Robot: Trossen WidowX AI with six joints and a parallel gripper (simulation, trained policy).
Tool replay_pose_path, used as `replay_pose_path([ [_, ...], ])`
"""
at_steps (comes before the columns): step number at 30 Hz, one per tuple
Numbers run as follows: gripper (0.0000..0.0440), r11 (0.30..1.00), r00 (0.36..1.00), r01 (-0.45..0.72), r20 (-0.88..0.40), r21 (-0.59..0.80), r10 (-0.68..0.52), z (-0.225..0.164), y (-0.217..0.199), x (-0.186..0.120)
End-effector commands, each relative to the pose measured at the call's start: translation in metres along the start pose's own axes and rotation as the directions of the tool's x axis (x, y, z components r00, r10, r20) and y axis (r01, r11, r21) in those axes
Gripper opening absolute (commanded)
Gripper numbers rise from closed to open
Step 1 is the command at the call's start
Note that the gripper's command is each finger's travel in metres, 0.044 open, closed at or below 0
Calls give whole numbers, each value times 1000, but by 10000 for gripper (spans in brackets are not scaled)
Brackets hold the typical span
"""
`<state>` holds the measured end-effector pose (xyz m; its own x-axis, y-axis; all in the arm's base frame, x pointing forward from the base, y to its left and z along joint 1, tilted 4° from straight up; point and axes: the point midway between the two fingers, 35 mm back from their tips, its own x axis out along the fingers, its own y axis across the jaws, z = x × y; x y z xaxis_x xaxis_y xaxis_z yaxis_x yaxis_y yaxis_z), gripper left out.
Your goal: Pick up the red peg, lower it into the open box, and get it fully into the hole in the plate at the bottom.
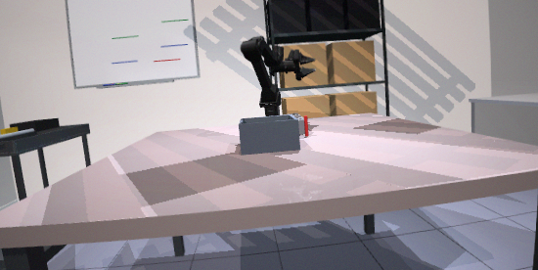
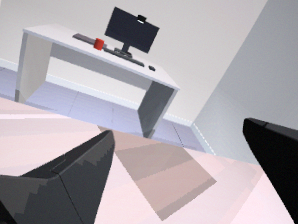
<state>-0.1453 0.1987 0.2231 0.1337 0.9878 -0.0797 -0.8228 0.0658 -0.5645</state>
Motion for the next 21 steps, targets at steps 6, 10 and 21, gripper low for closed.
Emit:
replay_pose_path([
  [6, 440, 994, 998, 6, -64, 107, 1, 2, -11, 21],
  [10, 440, 982, 989, 41, -151, 187, -12, -10, -23, 42],
  [21, 440, 897, 902, 206, -432, 390, -19, -61, -64, 83],
])
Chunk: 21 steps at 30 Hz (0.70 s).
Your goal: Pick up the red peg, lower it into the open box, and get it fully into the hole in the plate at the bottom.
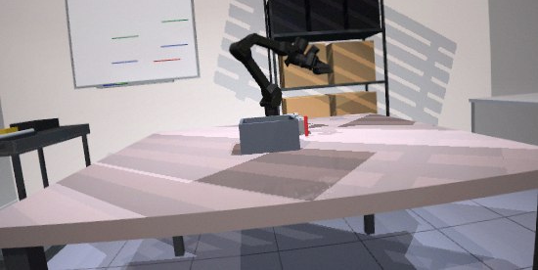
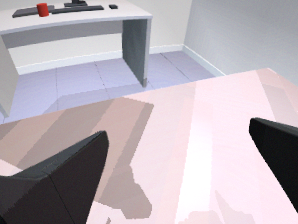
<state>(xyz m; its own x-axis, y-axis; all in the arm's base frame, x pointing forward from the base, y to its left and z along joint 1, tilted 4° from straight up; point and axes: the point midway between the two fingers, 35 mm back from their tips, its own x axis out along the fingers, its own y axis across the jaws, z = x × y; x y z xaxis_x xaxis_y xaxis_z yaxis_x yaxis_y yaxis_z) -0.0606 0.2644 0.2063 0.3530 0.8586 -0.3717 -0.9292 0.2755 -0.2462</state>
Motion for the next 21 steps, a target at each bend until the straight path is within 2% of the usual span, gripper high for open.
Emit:
replay_pose_path([
  [1, 440, 996, 997, 34, -78, 84, -27, -5, -15, 12],
  [11, 440, 921, 954, 196, -284, 336, -100, -20, -62, 35],
  [21, 440, 753, 875, 394, -465, 528, -131, -38, -106, 43],
])
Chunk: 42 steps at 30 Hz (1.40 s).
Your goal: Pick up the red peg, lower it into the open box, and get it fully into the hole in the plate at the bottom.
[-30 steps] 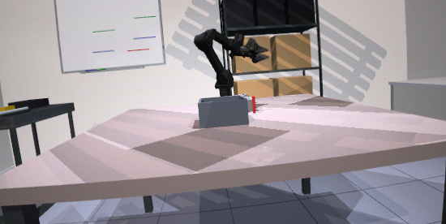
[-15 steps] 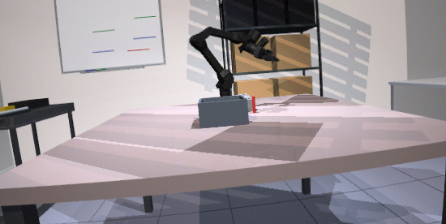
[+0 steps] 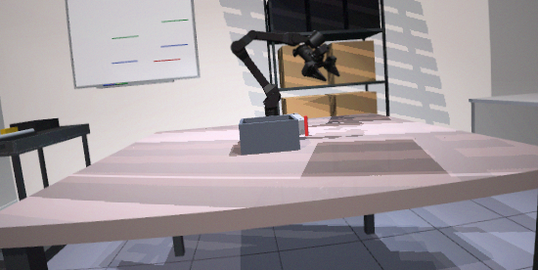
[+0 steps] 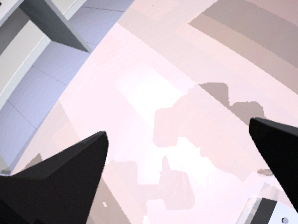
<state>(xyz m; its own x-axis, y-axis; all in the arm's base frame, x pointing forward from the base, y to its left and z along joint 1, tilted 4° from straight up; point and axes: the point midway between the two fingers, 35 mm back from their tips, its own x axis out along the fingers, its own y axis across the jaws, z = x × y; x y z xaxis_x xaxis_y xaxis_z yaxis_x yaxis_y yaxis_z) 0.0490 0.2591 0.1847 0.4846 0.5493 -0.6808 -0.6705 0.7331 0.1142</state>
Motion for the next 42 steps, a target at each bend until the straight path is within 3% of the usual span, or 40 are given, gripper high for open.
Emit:
replay_pose_path([
  [1, 440, 995, 998, 44, -52, 94, -39, 3, -13, 5],
  [8, 440, 944, 980, 158, -165, 288, -114, 6, -41, 13],
  [16, 440, 826, 937, 305, -304, 473, -172, 6, -72, 19],
  [28, 440, 553, 828, 537, -524, 637, -200, -9, -115, 25],
  [36, 440, 346, 736, 668, -652, 658, -181, -27, -139, 32],
  [42, 440, 239, 687, 724, -709, 647, -159, -39, -150, 39],
])
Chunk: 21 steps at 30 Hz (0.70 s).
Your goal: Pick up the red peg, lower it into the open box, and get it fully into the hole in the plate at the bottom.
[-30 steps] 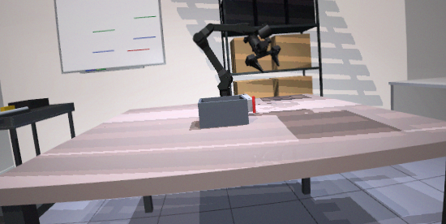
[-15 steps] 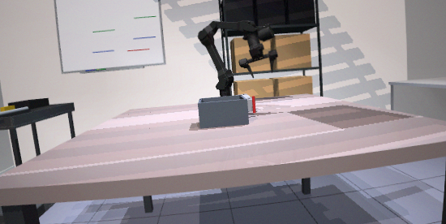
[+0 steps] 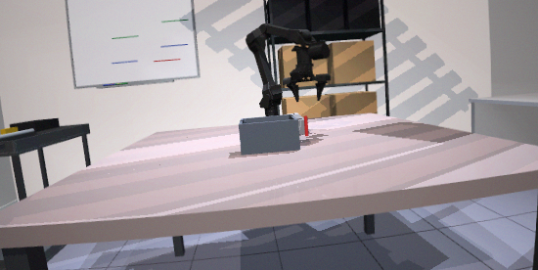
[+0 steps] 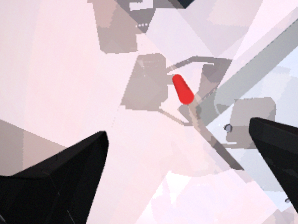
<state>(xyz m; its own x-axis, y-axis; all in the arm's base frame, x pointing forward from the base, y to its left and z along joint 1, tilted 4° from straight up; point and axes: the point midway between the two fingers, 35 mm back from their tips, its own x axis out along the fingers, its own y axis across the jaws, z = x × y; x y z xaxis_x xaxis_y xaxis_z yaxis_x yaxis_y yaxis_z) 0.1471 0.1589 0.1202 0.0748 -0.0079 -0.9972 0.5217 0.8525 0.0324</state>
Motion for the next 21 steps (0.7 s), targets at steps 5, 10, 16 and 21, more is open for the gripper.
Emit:
replay_pose_path([
  [5, 440, 994, 997, 63, -44, 84, -60, 6, -5, 19],
  [10, 440, 991, 995, 84, -58, 109, -78, 8, -5, 32],
  [16, 440, 987, 994, 99, -65, 123, -92, 10, -5, 51],
  [21, 440, 986, 994, 102, -61, 130, -95, 10, -4, 70],
])
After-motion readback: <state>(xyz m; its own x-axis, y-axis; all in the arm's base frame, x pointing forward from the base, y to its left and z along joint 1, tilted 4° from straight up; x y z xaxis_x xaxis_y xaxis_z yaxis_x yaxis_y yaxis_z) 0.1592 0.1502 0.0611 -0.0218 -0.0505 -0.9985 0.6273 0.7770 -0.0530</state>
